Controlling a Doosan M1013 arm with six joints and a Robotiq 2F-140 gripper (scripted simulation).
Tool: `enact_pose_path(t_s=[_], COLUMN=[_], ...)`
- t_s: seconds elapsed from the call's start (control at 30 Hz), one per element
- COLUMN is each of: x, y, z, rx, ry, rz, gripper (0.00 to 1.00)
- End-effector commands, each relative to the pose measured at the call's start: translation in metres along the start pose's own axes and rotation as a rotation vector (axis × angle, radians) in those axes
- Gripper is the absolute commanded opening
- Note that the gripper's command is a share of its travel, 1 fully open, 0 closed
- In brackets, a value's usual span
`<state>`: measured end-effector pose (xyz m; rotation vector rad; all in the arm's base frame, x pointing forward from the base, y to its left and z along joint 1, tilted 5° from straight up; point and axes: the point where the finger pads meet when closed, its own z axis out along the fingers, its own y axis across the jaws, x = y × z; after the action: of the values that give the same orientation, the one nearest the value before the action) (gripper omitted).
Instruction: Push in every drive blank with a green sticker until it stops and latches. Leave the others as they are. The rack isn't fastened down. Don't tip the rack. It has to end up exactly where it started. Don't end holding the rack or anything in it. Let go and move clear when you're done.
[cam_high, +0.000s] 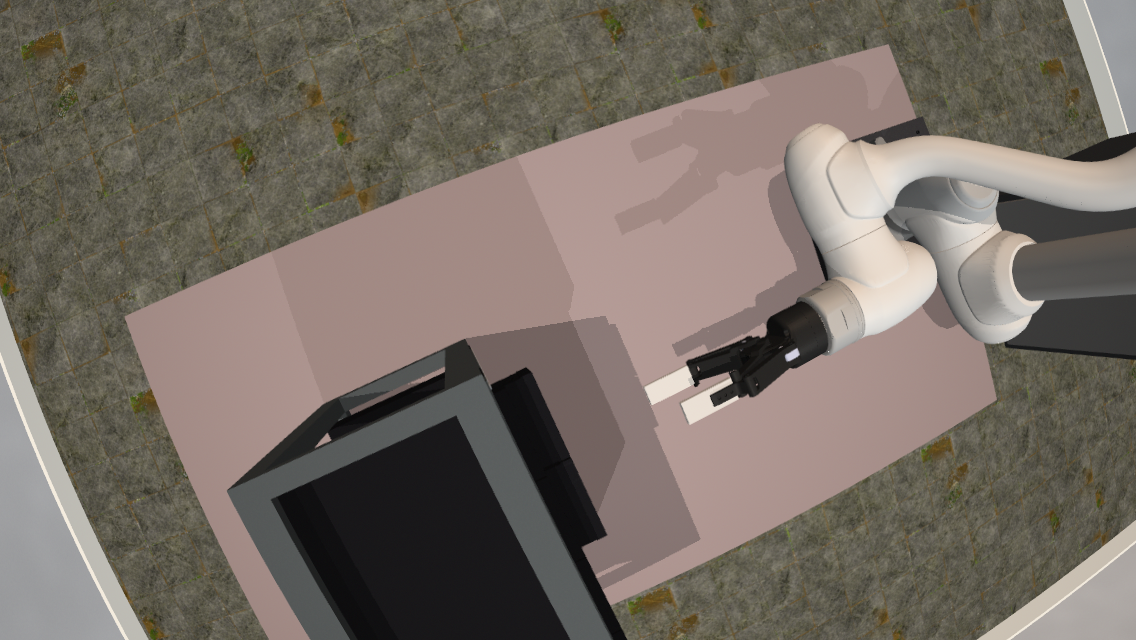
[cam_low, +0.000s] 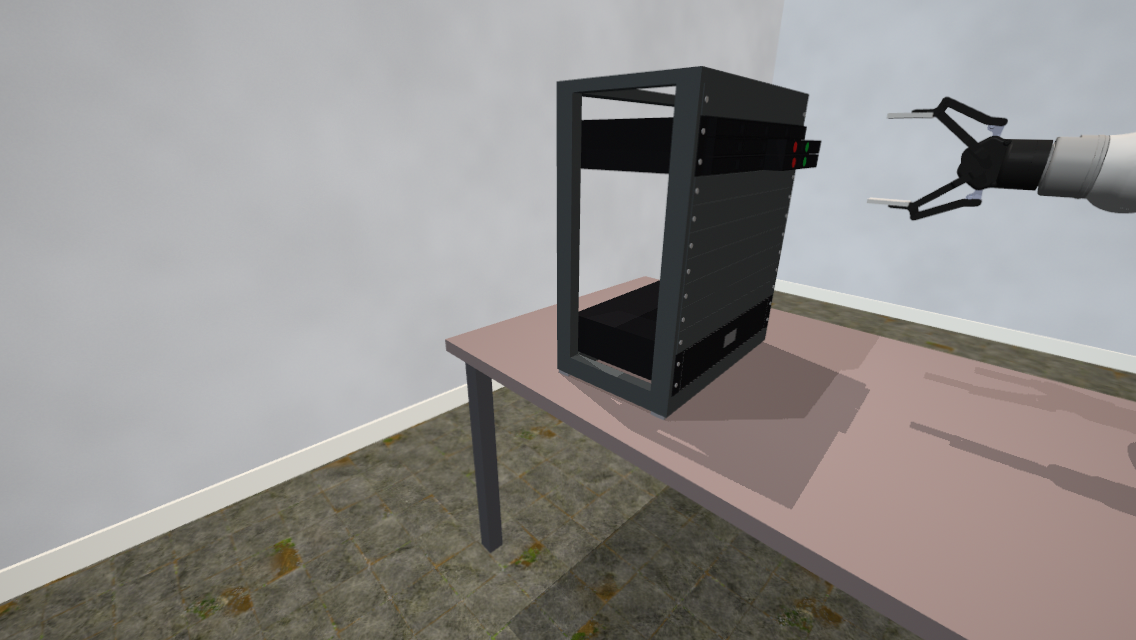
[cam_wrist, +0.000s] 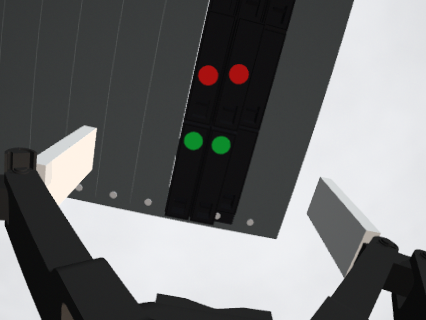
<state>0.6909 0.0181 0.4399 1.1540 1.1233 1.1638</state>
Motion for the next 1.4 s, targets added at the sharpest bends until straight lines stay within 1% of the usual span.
enact_pose_path(t_s=[0.0, 0.03, 1.17, 1.37], x=[0.0000, 0.0000, -0.0001, -0.0061], y=[0.0000, 0.0000, 0.0000, -0.0010], z=[0.0000, 0.0000, 0.0000, 0.0068], rx=[0.000, 0.000, 0.000, 0.000], ry=[0.000, 0.000, 0.000, 0.000], rz=[0.000, 0.000, 0.000, 0.000], gripper=[1.00, 0.00, 0.00, 0.00])
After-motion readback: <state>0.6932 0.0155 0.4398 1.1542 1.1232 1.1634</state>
